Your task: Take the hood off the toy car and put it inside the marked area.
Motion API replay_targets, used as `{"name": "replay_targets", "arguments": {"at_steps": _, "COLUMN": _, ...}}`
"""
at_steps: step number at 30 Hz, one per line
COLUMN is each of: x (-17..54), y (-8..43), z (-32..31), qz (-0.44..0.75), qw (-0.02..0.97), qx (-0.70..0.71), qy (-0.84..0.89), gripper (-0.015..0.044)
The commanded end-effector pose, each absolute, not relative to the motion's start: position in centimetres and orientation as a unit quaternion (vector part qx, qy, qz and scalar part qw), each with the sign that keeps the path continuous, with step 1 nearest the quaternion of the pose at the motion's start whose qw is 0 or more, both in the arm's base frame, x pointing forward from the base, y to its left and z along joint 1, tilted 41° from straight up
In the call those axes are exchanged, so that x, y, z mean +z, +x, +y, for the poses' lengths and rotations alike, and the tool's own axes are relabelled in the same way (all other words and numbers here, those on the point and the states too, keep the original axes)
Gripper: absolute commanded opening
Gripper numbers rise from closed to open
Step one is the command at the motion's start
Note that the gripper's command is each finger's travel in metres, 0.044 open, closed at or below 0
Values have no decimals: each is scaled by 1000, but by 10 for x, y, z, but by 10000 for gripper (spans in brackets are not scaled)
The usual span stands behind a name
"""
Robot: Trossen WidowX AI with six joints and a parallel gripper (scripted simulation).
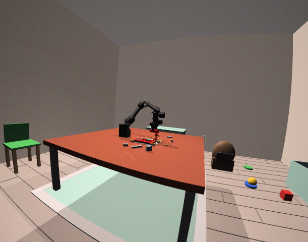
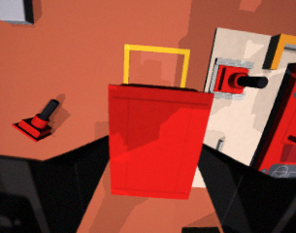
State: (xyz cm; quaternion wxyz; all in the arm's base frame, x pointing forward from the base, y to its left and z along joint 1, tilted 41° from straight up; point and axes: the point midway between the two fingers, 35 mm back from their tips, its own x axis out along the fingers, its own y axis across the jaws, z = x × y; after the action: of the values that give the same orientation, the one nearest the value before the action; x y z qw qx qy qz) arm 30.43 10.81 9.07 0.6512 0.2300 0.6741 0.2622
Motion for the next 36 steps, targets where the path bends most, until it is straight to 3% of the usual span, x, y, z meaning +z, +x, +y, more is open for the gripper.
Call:
{"name": "replay_targets", "arguments": {"at_steps": 1, "x": 88, "y": 303, "z": 111, "qz": 676, "qw": 648, "qx": 261, "qy": 233, "gripper": 0}}
{"name": "replay_targets", "arguments": {"at_steps": 36, "x": 70, "y": 302, "z": 126, "qz": 676, "qw": 648, "qx": 262, "qy": 233, "gripper": 0}}
